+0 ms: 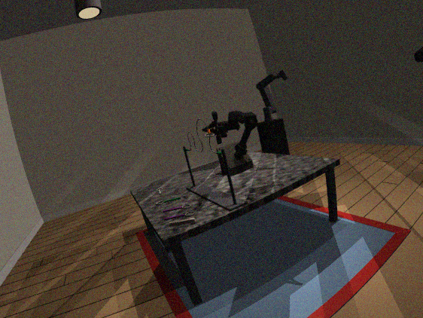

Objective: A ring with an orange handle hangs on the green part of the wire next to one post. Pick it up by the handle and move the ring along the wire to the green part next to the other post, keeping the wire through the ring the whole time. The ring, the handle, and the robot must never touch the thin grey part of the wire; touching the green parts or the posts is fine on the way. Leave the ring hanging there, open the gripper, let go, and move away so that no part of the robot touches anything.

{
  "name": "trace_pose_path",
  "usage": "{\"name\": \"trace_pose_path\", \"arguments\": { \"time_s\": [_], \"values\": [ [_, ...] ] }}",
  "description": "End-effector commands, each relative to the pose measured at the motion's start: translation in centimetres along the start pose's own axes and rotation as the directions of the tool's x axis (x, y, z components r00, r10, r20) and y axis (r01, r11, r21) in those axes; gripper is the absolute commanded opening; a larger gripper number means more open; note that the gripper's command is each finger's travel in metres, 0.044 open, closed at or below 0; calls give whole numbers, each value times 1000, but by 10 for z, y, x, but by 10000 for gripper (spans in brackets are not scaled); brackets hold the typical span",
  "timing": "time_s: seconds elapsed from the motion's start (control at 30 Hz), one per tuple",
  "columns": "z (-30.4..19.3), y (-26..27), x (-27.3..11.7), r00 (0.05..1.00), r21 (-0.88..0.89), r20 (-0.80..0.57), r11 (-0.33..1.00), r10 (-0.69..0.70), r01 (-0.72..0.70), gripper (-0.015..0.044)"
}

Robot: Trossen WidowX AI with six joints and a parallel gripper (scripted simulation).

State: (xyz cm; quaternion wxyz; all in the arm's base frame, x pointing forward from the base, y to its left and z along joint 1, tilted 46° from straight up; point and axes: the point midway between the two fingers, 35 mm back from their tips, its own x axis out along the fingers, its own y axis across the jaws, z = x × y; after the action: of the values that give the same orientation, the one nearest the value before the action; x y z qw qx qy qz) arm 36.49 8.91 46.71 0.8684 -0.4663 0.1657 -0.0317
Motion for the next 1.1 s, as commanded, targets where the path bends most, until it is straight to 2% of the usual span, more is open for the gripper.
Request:
{"name": "trace_pose_path", "arguments": {
  "time_s": [0.0,1.07],
  "values": [
    [1,3,1,1000,40,4,999,23,-24,-150],
    [4,17,0,978,387,57,899,198,-205,-150]
  ]
}}
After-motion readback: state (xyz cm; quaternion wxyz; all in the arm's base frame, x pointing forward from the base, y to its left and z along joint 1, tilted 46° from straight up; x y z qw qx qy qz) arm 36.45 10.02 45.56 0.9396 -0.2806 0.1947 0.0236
